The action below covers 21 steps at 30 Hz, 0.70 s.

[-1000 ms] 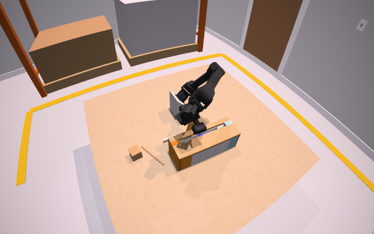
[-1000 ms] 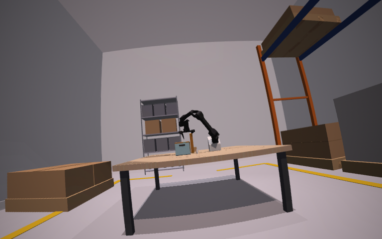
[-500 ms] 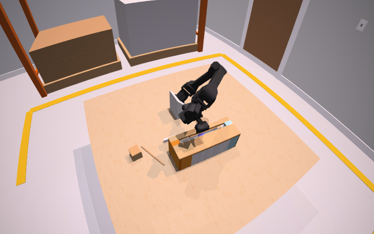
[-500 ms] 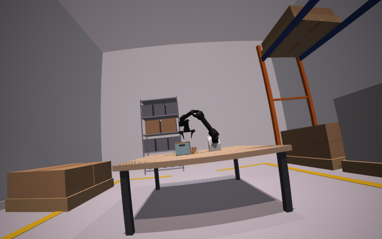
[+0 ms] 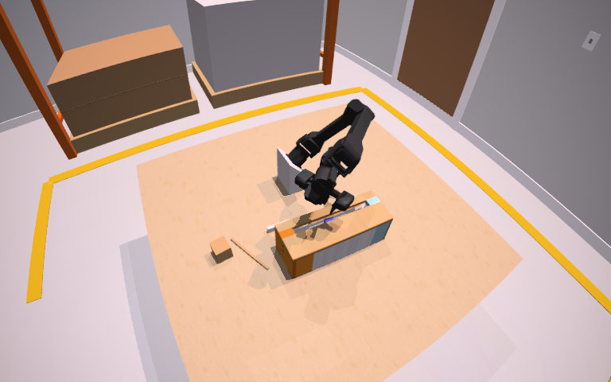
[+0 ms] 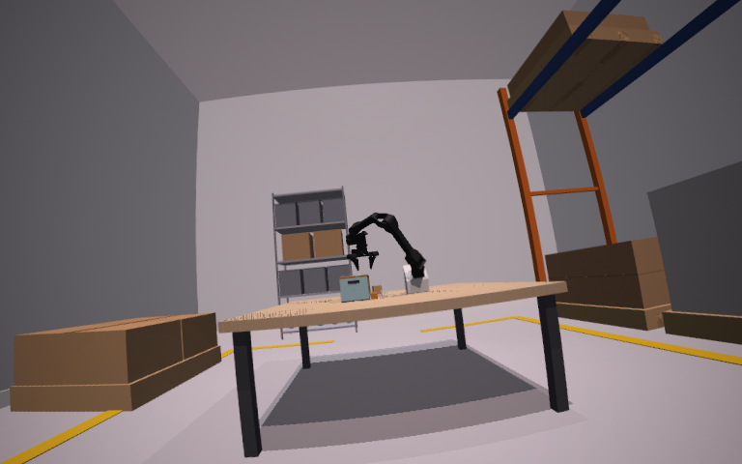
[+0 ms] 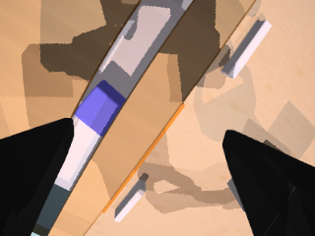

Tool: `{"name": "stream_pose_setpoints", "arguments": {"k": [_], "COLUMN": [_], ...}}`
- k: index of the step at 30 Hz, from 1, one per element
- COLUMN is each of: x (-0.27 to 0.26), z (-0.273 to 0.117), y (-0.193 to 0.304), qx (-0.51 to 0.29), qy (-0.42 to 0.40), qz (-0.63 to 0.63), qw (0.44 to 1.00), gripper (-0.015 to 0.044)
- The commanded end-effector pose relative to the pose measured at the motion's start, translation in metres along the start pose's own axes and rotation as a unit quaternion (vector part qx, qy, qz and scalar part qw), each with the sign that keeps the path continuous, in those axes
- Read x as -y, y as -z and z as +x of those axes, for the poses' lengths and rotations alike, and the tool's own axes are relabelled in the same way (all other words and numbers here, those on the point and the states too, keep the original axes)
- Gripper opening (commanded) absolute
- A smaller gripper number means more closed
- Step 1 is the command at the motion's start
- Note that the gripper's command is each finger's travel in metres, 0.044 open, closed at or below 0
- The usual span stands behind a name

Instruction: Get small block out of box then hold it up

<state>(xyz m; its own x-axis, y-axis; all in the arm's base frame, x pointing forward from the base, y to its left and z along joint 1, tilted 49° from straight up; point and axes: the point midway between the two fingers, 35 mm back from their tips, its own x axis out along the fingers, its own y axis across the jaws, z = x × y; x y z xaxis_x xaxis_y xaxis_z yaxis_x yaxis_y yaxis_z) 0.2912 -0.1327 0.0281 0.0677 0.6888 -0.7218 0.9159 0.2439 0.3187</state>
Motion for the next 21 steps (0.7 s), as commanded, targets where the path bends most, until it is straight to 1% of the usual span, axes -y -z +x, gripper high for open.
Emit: {"name": "stream_pose_setpoints", "arguments": {"k": [1,3,5,10,16,21], "x": [-0.005,-0.007,-0.009,-0.013,-0.016,-0.017], "z": [-0.001,-0.001,-0.001,-0.001,0.0,0.0], "y": [0.016,0.023,0.029,0.046,0.058,0.067], "qx": [0.019,0.023,0.024,0.019,0.008,-0.007], "qy": [0.027,0.039,0.051,0.082,0.104,0.12], "qz": [-0.28,-0.385,-0.485,-0.697,-0.821,-0.9], "qw": [0.96,0.922,0.873,0.712,0.561,0.418], "gripper": [0.04,0.04,0.04,0.04,0.04,0.04]}}
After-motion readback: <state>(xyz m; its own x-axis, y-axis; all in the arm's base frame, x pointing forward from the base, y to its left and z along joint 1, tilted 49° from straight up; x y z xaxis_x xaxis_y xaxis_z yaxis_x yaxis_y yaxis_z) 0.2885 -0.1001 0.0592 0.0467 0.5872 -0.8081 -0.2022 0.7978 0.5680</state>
